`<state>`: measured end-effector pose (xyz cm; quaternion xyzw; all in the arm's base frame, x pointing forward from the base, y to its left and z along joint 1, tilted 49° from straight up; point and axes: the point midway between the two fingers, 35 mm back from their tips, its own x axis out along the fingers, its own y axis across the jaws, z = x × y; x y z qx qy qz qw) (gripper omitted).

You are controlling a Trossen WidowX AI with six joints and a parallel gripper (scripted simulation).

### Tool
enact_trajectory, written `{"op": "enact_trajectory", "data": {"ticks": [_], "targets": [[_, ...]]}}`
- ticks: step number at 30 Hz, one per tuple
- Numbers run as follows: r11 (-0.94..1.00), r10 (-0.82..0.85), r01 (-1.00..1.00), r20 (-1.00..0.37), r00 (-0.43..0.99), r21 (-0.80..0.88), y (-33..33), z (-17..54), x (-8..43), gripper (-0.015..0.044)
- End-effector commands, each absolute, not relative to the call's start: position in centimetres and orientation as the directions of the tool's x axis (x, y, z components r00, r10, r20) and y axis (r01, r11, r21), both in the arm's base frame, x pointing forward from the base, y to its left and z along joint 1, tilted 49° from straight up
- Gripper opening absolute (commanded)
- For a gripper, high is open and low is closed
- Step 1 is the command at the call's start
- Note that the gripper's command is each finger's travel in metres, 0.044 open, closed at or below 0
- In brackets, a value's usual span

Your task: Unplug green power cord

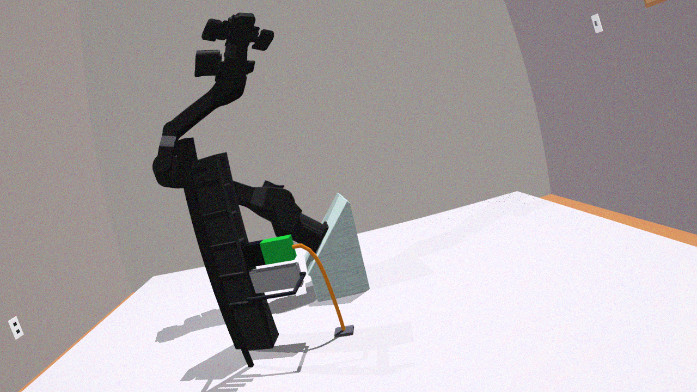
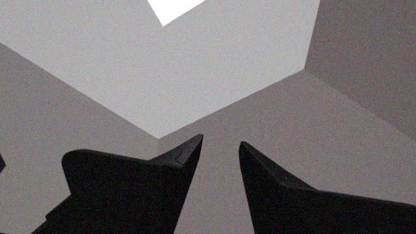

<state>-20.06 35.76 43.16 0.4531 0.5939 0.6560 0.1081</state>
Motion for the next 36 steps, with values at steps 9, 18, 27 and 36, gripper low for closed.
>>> {"op": "enact_trajectory", "data": {"ticks": [9,18,27,36], "targets": [[-0.183,0.928,-0.049,0.156,-0.338,0.982,43.8,35.2,-11.7,0.0160],[0.224,0.969,-0.441,-0.249,0.000,0.869,46.9,25.4,-0.4,0.0160],[0.650,0.721,-0.614,-0.620,0.310,0.449,43.1,16.1,11.3,0.0160],[0.756,0.237,-0.642,-0.861,0.450,-0.127,33.2,9.1,20.3,0.0160]]}}
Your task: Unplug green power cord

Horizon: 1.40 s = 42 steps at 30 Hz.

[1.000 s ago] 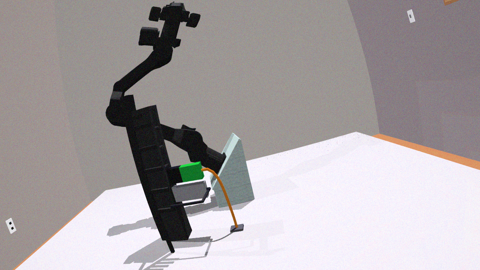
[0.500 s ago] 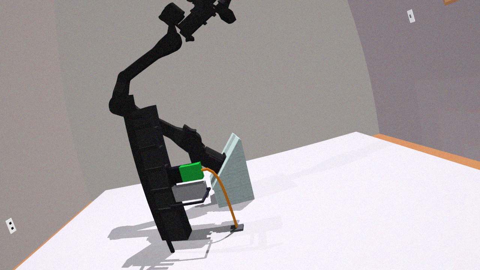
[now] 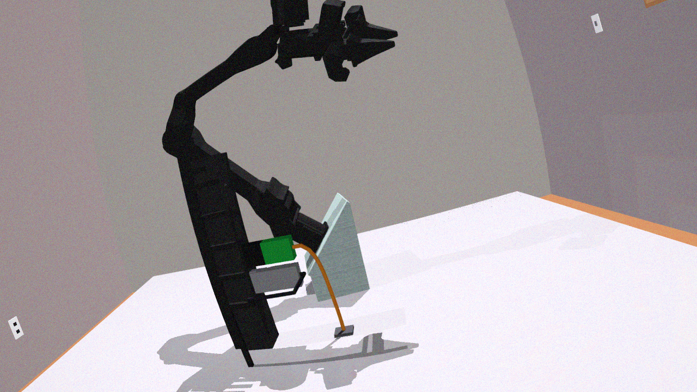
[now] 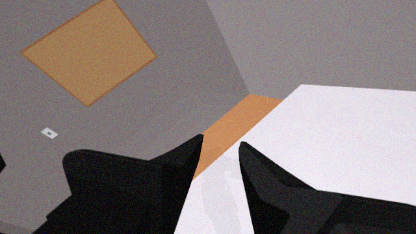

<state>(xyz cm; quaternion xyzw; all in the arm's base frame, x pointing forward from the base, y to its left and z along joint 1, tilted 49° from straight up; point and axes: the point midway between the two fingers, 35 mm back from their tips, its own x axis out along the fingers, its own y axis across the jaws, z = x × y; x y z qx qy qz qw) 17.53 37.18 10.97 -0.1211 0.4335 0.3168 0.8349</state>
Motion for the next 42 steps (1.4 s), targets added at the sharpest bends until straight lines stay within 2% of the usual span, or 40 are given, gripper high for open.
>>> {"op": "enact_trajectory", "data": {"ticks": [1,6,10,13,17,19,42], "targets": [[0.740,0.176,-0.647,-0.875,0.450,-0.184,31.8,8.6,21.1,0.0160],[0.590,-0.140,-0.700,-0.904,0.403,-0.403,24.3,6.7,23.8,0.0160],[0.415,-0.377,-0.786,-0.873,0.310,-0.458,18.2,6.3,24.8,0.0160],[0.284,-0.531,-0.865,-0.819,0.218,-0.414,13.9,6.6,25.0,0.0160],[0.124,-0.719,-0.971,-0.693,0.055,-0.206,7.7,8.1,24.6,0.0160],[0.105,-0.745,-0.982,-0.666,0.026,-0.155,6.8,8.4,24.5,0.0160],[0.105,-0.745,-0.982,-0.666,0.026,-0.155,5.7,9.7,24.3,0.0160]]}}
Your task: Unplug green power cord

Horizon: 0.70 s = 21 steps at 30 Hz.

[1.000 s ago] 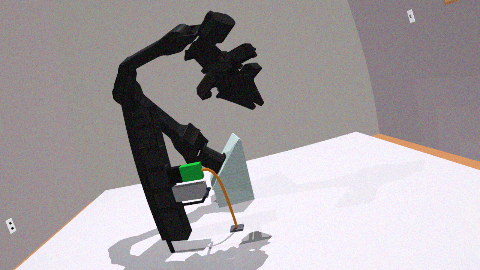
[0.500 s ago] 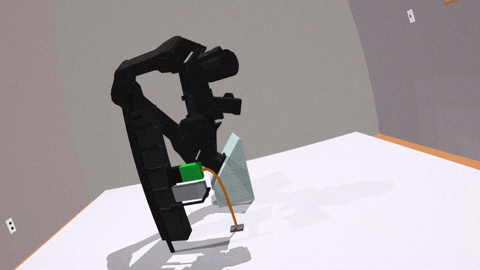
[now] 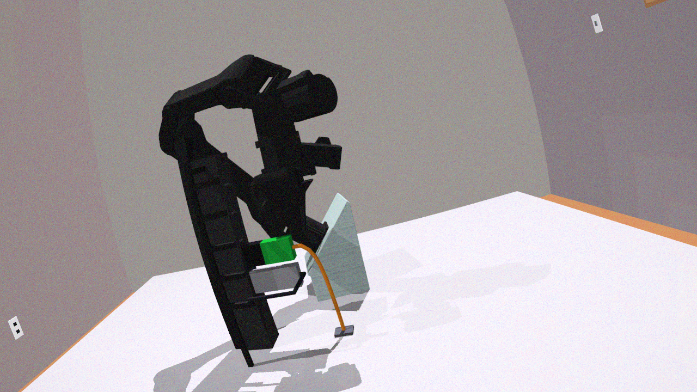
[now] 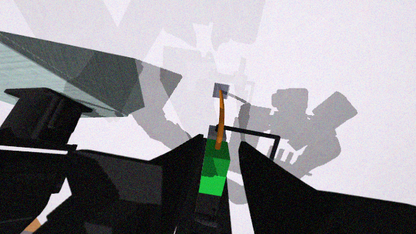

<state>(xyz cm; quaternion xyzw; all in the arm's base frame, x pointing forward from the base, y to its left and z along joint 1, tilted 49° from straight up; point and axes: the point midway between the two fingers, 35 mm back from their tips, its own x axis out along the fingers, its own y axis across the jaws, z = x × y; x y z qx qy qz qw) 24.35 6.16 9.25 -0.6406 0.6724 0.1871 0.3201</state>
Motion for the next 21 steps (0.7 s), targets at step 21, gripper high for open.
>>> {"op": "enact_trajectory", "data": {"ticks": [21], "targets": [[0.104,-0.746,-0.982,-0.665,0.025,-0.154,4.0,11.2,23.8,0.0160]]}}
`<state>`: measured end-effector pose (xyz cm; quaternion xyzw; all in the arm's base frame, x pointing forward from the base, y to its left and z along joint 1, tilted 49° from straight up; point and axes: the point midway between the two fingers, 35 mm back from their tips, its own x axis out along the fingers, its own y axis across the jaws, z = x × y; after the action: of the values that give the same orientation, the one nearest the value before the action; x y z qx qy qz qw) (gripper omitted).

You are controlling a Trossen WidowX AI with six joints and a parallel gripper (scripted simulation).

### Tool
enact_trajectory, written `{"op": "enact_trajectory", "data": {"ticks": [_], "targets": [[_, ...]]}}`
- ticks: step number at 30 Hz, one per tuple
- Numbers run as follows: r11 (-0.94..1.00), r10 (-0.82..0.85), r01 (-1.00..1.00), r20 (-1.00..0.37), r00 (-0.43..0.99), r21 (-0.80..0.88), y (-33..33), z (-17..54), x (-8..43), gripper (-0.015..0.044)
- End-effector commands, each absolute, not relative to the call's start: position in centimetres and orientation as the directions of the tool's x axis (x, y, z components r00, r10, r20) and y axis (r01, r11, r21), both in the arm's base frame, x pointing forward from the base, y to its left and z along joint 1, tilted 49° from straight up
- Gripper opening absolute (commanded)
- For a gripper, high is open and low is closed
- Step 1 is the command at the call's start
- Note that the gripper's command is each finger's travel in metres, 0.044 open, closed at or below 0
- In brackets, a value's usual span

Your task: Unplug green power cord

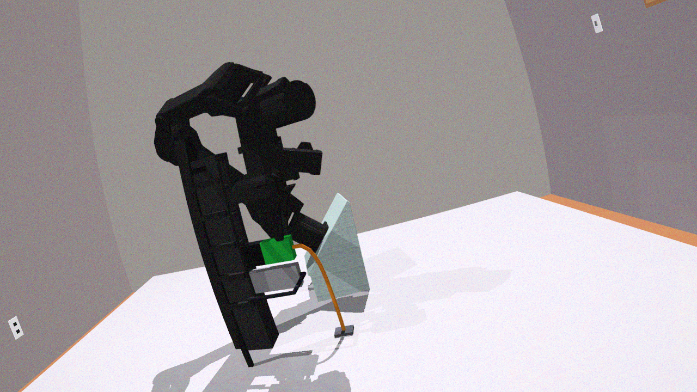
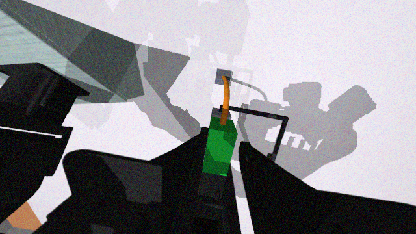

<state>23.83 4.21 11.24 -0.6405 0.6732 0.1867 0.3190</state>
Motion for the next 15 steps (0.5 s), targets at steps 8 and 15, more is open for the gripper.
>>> {"op": "enact_trajectory", "data": {"ticks": [8,15], "targets": [[0.104,-0.746,-0.982,-0.665,0.025,-0.155,3.23,10.57,23.83,0.0160],[0.110,-0.744,-0.982,-0.668,0.022,-0.155,3.43,10.70,23.81,0.0048]]}}
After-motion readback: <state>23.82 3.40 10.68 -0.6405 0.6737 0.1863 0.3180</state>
